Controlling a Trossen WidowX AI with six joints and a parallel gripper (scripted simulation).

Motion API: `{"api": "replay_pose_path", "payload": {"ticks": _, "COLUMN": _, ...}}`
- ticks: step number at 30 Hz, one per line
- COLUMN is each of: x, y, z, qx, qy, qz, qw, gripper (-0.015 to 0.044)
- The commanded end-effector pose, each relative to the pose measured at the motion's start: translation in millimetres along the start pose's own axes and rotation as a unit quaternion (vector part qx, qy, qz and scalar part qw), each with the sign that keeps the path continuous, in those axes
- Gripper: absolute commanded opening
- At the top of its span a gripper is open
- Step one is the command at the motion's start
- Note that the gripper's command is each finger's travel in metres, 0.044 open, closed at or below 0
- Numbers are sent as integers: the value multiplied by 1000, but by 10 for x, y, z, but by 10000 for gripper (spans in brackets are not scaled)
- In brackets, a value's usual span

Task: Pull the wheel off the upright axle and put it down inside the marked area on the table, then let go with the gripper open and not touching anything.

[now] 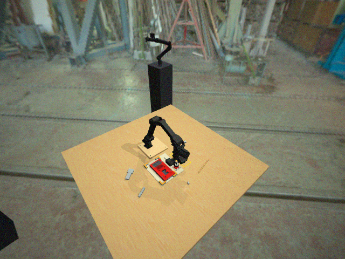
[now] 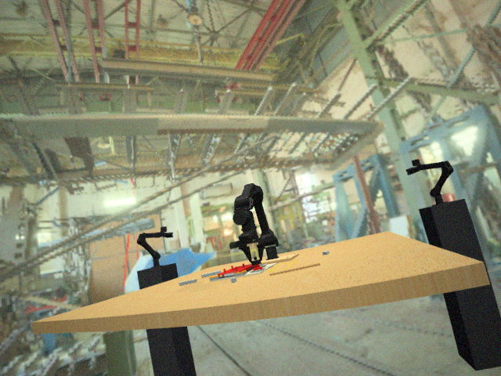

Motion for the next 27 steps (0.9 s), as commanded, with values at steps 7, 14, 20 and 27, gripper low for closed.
{"api": "replay_pose_path", "payload": {"ticks": 7, "x": 0, "y": 5, "z": -50, "qx": -2, "qy": 1, "qz": 0, "qw": 1000, "gripper": 0}}
{"api": "replay_pose_path", "payload": {"ticks": 14, "x": -1, "y": 5, "z": -73, "qx": -2, "qy": 1, "qz": 0, "qw": 1000, "gripper": 0}}
{"api": "replay_pose_path", "payload": {"ticks": 20, "x": -1, "y": 5, "z": -93, "qx": -2, "qy": 1, "qz": 1, "qw": 1000, "gripper": 0}}
{"api": "replay_pose_path", "payload": {"ticks": 27, "x": -1, "y": 5, "z": -116, "qx": -2, "qy": 1, "qz": 1, "qw": 1000, "gripper": 0}}
Point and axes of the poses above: the point midway between the two fingers, 35 mm back from their tips, its own z axis out along the fingers, its own x axis across the jaws, y = z × x, the point moved 8 cm from there along -z, back along the fingers, and after that the axes turned 7 degrees about z, right-handed, at the moved point
